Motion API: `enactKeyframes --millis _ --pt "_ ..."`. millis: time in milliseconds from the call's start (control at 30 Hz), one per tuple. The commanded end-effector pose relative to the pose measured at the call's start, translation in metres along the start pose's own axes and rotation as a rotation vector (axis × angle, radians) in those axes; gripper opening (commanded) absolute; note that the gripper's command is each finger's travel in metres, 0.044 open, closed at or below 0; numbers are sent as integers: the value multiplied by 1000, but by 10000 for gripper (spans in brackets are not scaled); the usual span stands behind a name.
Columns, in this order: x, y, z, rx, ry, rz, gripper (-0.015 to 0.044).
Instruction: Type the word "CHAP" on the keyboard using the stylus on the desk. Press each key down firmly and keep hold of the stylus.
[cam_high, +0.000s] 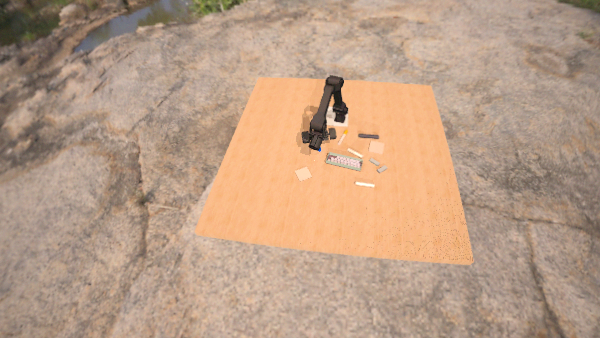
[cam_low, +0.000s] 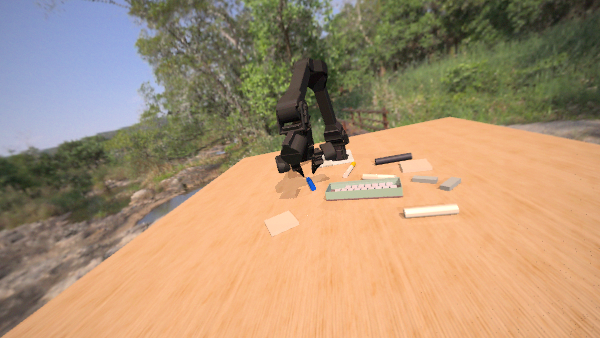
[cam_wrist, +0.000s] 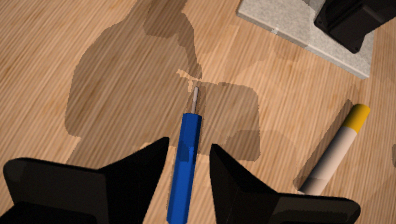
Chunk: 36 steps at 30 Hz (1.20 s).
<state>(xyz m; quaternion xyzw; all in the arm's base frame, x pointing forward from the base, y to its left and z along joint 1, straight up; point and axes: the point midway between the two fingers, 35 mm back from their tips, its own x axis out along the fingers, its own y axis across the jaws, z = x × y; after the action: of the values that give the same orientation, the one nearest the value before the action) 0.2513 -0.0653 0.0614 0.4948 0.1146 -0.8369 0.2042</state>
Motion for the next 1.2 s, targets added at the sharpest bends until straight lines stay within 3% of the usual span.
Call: enactKeyframes --millis 0,1033,1167 --pt "4 0 -2 4 -1 2 150" --pt "25 1 -14 4 -1 2 150" --pt "24 0 -13 1 0 -1 45"
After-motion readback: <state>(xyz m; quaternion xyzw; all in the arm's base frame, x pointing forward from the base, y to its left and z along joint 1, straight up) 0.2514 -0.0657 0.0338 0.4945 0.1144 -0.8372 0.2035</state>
